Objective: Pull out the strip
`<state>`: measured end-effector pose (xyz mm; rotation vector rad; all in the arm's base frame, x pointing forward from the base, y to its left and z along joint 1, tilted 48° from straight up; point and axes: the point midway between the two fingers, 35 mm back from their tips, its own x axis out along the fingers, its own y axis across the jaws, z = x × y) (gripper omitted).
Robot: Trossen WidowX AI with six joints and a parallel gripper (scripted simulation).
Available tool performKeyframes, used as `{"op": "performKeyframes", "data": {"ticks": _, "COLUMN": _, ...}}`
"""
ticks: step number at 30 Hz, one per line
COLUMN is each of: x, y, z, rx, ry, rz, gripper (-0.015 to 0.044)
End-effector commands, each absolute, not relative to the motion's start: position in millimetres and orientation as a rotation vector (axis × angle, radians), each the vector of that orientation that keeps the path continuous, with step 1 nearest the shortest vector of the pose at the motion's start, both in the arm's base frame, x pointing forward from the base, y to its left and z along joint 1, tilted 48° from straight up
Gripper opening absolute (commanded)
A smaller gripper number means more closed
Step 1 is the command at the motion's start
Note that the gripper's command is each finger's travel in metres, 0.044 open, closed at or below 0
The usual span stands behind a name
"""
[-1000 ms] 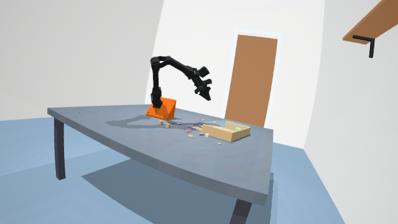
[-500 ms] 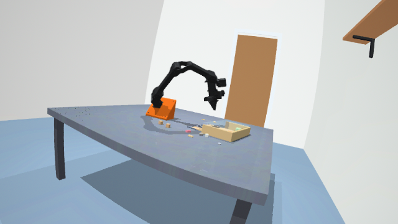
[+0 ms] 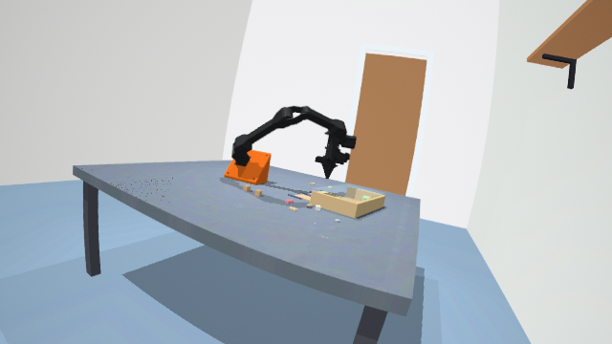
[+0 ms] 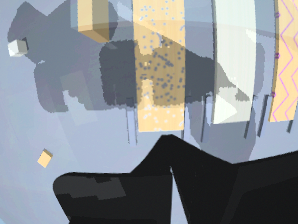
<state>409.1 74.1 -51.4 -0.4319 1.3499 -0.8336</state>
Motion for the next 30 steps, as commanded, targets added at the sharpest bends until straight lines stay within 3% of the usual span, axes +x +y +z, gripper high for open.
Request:
{"op": "performKeyframes", "data": {"ticks": 1, "x": 412.3, "y": 72.3, "z": -52.2, "rx": -0.415, "ry": 1.344, "rz": -0.838, "gripper": 0.0}}
{"op": "performKeyframes", "data": {"ticks": 30, "x": 413.9, "y": 36.1, "z": -83.7, "rx": -0.416, "ry": 1.343, "rz": -0.839, "gripper": 0.0}}
